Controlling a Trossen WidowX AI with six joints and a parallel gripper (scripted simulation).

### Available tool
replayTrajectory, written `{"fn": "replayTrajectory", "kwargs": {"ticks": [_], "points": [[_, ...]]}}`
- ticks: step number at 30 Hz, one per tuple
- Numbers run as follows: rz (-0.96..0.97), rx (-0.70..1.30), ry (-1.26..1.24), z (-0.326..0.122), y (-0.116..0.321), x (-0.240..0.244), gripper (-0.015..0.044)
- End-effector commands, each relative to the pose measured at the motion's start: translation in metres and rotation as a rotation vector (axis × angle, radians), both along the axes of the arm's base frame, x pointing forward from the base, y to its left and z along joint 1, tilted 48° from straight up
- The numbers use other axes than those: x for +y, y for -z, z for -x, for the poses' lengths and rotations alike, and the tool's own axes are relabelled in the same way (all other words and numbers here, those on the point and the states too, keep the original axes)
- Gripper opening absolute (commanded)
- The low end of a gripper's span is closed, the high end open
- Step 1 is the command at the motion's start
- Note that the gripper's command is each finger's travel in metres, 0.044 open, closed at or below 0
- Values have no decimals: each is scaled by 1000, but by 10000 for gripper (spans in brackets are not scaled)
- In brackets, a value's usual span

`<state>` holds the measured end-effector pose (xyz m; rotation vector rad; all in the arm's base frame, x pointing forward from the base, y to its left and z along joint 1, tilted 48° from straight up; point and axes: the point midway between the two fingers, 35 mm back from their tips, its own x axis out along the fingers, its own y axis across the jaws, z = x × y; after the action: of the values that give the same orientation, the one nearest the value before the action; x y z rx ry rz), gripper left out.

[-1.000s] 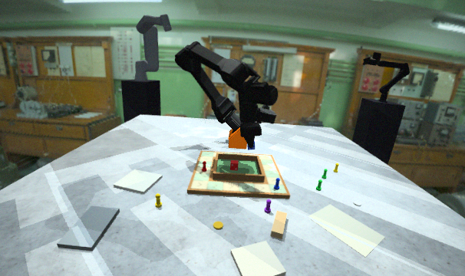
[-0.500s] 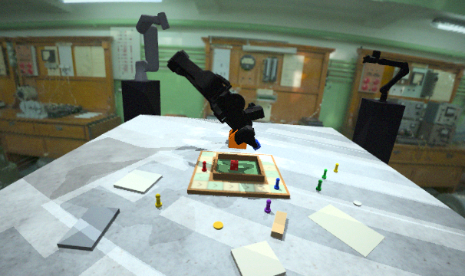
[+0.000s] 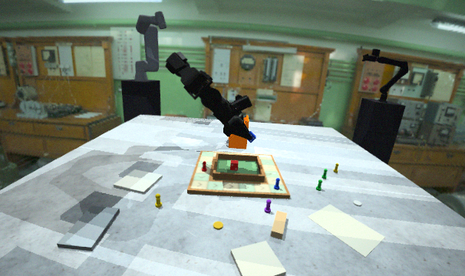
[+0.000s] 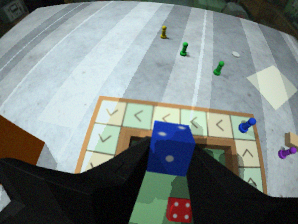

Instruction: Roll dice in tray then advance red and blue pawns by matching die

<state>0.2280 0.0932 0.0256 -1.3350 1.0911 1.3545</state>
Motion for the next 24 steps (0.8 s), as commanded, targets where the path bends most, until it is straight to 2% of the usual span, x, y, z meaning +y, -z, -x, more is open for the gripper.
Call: {"fn": "replayTrajectory", "kwargs": {"ticks": [1,13,21,24], "points": [[-4,10,-5,4,-3,0,0],[1,2,0,2,-3,-1,0],[1,2,0,2,-3,-1,210],[-3,4,-6,4,-17,14,289]]}}
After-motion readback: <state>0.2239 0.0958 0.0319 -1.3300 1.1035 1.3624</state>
